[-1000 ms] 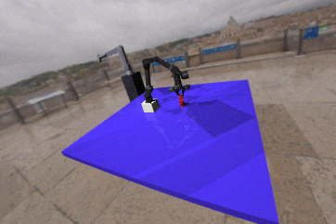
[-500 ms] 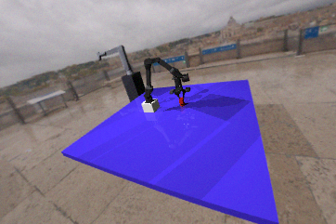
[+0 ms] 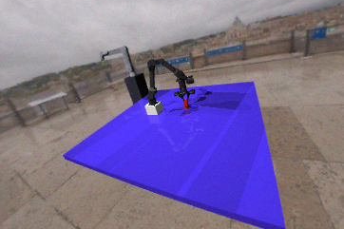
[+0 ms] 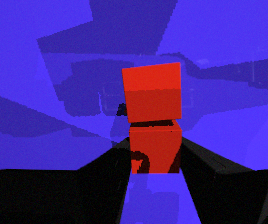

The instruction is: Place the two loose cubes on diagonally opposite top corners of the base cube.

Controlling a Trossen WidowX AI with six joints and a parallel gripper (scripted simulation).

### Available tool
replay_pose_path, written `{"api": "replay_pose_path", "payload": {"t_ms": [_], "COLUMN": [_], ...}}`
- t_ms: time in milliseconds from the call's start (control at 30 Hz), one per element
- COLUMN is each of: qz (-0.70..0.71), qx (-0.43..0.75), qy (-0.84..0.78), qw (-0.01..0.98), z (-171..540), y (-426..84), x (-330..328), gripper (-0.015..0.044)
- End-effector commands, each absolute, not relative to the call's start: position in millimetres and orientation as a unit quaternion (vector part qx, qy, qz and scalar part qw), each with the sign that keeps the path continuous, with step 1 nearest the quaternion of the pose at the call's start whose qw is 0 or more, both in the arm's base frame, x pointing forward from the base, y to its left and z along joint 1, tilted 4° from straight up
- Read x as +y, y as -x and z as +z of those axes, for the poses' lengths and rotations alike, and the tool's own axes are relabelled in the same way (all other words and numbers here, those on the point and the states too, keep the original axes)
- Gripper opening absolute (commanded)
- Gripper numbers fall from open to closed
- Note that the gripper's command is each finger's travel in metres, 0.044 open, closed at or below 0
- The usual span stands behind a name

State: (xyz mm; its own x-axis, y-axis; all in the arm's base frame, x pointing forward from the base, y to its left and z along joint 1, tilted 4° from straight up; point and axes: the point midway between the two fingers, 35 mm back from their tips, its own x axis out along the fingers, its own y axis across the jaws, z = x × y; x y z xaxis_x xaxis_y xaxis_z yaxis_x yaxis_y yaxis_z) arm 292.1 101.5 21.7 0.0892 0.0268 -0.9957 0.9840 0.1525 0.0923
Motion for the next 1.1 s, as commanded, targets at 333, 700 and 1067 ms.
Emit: {"api": "replay_pose_path", "payload": {"t_ms": [333, 700, 1067], "qz": [-0.432, -0.432, -0.432], "qx": [0.517, 0.519, 0.519], "qy": [-0.488, -0.487, -0.487], "qw": [0.555, 0.554, 0.554], "z": [21.5, 38.7, 54.2], "y": [-292.5, -290.6, -289.3], "x": [101.2, 101.1, 100.8], "gripper": [0.0205, 0.0205, 0.0205]}}
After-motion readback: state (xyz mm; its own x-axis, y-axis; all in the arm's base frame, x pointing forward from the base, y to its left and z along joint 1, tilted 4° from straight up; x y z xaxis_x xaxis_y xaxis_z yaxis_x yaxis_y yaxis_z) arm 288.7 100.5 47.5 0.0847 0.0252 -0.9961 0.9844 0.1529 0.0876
